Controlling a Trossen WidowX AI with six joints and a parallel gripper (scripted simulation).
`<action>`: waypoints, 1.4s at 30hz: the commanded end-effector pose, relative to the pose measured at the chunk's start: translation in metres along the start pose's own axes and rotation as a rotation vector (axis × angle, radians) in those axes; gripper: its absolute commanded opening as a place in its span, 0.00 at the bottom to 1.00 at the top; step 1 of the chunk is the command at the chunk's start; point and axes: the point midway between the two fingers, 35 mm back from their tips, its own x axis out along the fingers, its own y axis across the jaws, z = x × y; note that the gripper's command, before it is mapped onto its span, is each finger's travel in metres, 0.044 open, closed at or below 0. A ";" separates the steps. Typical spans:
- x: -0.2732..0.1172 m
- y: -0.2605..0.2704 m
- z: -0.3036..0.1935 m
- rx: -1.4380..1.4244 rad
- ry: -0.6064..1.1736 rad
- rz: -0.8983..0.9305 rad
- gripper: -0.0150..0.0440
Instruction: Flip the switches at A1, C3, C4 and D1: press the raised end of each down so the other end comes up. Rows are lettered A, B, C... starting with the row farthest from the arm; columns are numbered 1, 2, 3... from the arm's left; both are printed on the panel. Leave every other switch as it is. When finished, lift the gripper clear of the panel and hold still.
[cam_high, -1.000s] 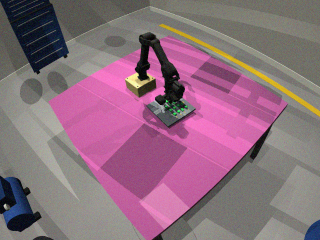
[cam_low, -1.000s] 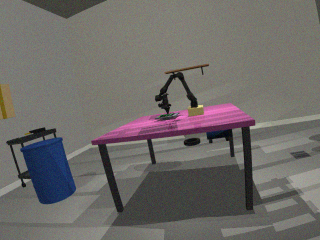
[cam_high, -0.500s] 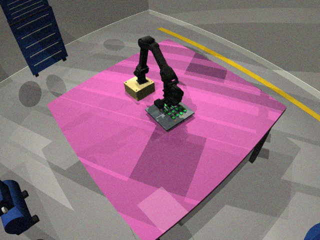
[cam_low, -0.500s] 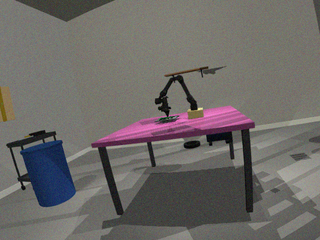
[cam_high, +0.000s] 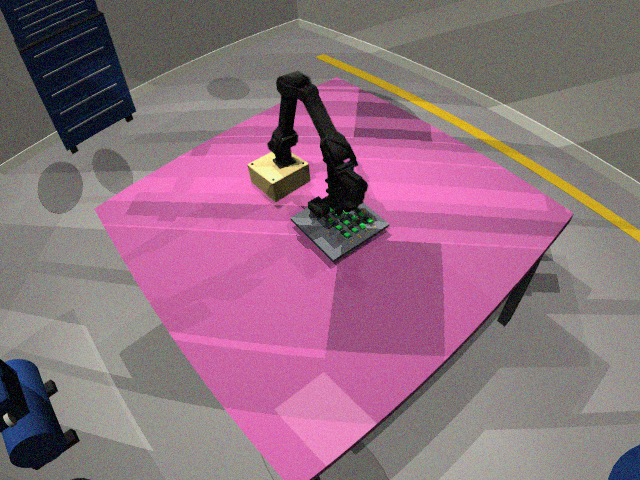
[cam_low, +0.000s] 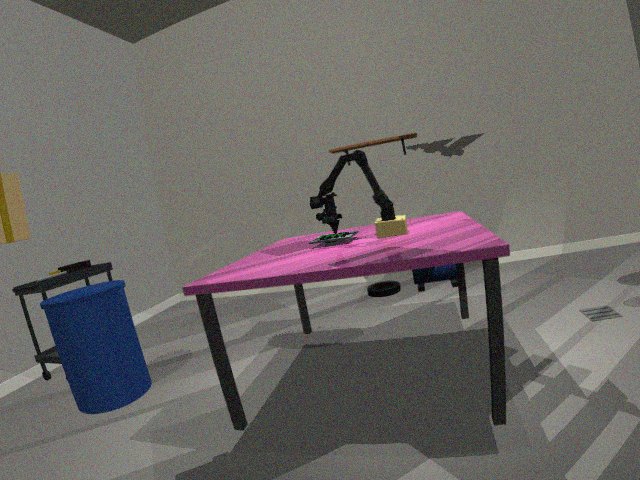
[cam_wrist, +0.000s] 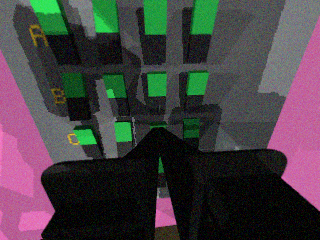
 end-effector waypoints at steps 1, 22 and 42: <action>0.001 0.000 0.000 -0.001 0.000 -0.002 0.25; 0.004 0.000 0.000 -0.001 0.000 -0.002 0.25; -0.061 -0.031 -0.021 -0.001 -0.024 -0.005 0.25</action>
